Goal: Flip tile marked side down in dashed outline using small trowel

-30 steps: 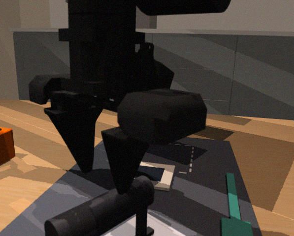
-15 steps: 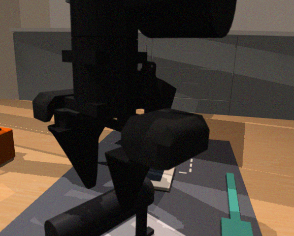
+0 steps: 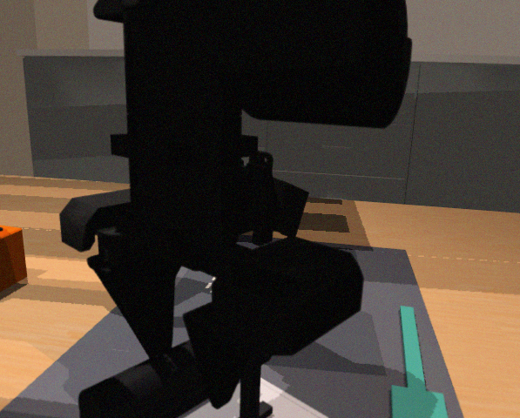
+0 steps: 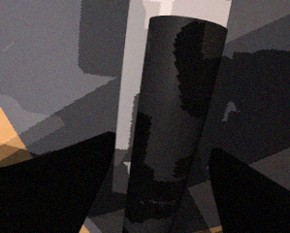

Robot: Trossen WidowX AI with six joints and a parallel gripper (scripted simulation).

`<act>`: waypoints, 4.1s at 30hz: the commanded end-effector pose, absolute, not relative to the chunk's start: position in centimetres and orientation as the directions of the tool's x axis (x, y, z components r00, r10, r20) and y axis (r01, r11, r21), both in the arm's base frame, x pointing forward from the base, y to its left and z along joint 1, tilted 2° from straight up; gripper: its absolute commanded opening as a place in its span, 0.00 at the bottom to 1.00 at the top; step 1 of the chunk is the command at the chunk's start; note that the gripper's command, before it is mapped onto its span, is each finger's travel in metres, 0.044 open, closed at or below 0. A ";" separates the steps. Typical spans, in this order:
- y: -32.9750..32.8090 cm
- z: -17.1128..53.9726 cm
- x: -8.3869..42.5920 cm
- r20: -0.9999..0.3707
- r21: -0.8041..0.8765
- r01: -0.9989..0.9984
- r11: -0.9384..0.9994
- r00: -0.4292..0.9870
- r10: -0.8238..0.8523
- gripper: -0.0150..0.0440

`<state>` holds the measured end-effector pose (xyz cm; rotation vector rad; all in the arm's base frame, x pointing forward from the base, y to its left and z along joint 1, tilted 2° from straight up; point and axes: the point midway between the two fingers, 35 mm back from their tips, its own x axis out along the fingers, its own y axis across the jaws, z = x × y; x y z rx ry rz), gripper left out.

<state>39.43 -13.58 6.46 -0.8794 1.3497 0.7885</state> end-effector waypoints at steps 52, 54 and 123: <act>-13.6 6.2 39.3 -0.997 -0.069 -0.997 -0.029 0.070 -0.024 0.52; -13.6 6.2 39.3 -0.997 -0.069 -0.997 -0.029 0.070 -0.024 0.61; -14.0 10.5 39.5 -0.947 -0.246 -0.627 0.739 0.317 -0.046 0.76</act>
